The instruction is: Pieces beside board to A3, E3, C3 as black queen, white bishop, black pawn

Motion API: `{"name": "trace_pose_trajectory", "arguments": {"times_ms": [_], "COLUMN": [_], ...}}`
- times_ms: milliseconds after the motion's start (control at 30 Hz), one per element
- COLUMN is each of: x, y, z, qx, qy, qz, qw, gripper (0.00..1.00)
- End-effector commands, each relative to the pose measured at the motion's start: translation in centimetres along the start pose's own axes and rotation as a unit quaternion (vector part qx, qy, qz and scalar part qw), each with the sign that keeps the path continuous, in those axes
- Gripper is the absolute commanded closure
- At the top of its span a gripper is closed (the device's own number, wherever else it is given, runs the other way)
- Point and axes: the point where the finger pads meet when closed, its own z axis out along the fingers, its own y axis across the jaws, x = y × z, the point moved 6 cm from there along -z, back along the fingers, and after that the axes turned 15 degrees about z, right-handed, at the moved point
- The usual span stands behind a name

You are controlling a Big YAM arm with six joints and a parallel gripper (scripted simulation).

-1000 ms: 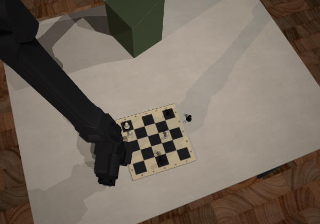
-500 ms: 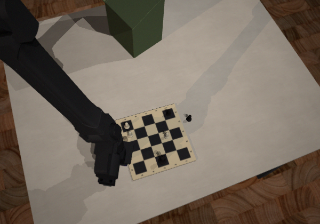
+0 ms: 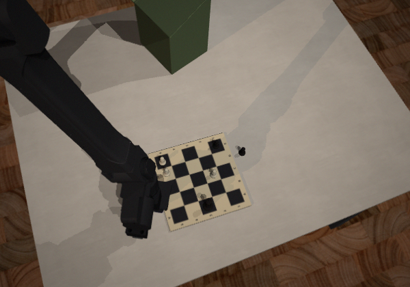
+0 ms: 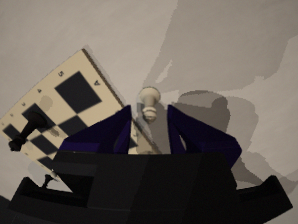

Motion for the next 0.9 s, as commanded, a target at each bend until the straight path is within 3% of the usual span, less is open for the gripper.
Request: {"name": "trace_pose_trajectory", "arguments": {"times_ms": [0, 133, 167, 867], "x": [0.12, 0.12, 0.12, 0.12], "y": [-0.41, -0.41, -0.41, -0.41], "z": [0.99, 0.99, 0.99, 0.99], "qx": [0.001, 0.001, 0.001, 0.001], "qy": [0.001, 0.001, 0.001, 0.001], "qz": [0.0, 0.0, 0.0, 0.0], "qw": [1.0, 1.0, 1.0, 1.0], "gripper": [0.65, 0.65, 1.0, 1.0]}}
